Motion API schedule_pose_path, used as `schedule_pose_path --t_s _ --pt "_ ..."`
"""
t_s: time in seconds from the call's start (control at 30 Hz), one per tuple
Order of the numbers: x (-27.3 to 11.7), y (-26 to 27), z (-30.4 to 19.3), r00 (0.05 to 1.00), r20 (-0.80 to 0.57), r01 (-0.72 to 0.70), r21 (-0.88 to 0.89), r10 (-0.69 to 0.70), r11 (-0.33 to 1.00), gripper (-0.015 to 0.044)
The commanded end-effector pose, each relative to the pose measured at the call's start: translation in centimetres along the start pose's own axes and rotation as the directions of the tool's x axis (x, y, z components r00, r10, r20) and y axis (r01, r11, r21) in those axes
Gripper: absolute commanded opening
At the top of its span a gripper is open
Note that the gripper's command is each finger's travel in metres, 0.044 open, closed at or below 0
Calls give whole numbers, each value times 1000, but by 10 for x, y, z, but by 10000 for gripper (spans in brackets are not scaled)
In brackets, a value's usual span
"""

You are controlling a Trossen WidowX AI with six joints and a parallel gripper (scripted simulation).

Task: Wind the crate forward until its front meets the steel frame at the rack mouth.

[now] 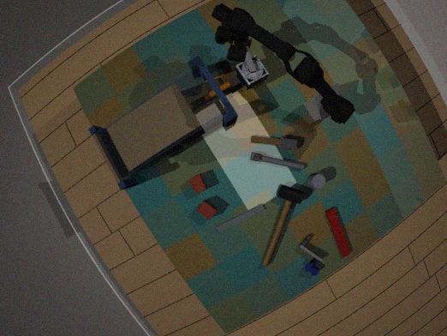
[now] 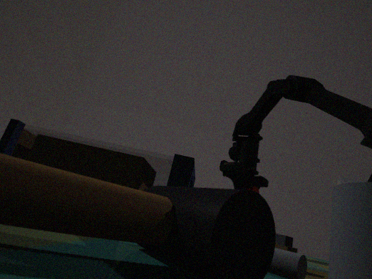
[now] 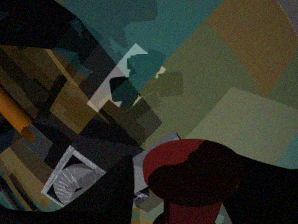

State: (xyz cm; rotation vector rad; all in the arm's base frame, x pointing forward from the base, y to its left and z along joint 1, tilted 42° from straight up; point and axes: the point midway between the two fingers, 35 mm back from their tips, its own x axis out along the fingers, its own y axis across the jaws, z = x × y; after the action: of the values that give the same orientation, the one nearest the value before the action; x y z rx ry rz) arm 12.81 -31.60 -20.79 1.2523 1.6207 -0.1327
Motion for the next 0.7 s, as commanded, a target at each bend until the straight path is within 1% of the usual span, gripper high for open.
schedule_pose_path --t_s 0.0,0.17,0.3,0.37,0.53,0.67 --pt "0 0 1 1000 7 -1 -8 1 1000 315" --pt "0 0 1 1000 7 -1 -8 1 1000 440" --pt "-5 0 2 1000 7 0 -9 0 1000 440" --pt "-17 -1 2 1000 8 3 -12 -3 1000 440" --pt "-60 -1 0 1000 11 12 -22 -12 1000 440" --pt "-65 -1 -1 1000 11 14 -23 -13 1000 440"
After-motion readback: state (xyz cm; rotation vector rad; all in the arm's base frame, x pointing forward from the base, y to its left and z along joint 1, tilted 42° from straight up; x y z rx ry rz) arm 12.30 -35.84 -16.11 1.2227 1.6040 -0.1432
